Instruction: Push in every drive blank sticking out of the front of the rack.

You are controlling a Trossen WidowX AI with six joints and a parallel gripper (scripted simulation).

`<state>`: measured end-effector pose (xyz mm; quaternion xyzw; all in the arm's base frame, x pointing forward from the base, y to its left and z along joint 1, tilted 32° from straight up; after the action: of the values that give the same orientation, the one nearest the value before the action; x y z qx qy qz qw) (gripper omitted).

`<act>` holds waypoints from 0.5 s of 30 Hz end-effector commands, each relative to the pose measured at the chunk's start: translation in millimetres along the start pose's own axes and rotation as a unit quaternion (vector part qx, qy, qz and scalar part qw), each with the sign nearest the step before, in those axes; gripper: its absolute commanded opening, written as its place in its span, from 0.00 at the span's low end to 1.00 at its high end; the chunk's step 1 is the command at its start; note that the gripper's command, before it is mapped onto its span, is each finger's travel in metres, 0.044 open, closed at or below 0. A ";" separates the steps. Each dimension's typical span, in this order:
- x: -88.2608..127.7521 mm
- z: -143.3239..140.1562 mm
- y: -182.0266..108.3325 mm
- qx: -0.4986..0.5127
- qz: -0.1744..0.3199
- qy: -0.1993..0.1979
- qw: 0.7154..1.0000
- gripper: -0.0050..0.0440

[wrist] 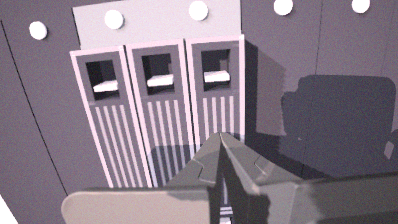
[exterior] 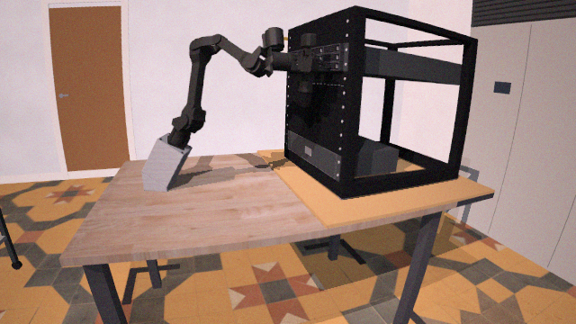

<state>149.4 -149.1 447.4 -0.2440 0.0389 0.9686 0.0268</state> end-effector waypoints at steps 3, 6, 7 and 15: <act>-4.5 9.9 -3.1 0.012 0.004 0.010 1.000 0.00; -5.2 9.9 -3.1 0.012 0.004 0.010 1.000 0.00; -5.2 9.9 -3.1 0.012 0.004 0.010 1.000 0.00; -5.2 9.9 -3.1 0.012 0.004 0.010 1.000 0.00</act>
<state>149.7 -148.7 447.8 -0.2432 0.0405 0.9687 0.0286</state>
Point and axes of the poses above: the point midway between the two fingers, 35 mm back from their tips, its own x axis back along the fingers, its own z axis across the jaws, y = z × x, the point moved 10 cm from there along x, back along the fingers, and after that the axes turned 6 degrees about -x, right-handed, at the moved point
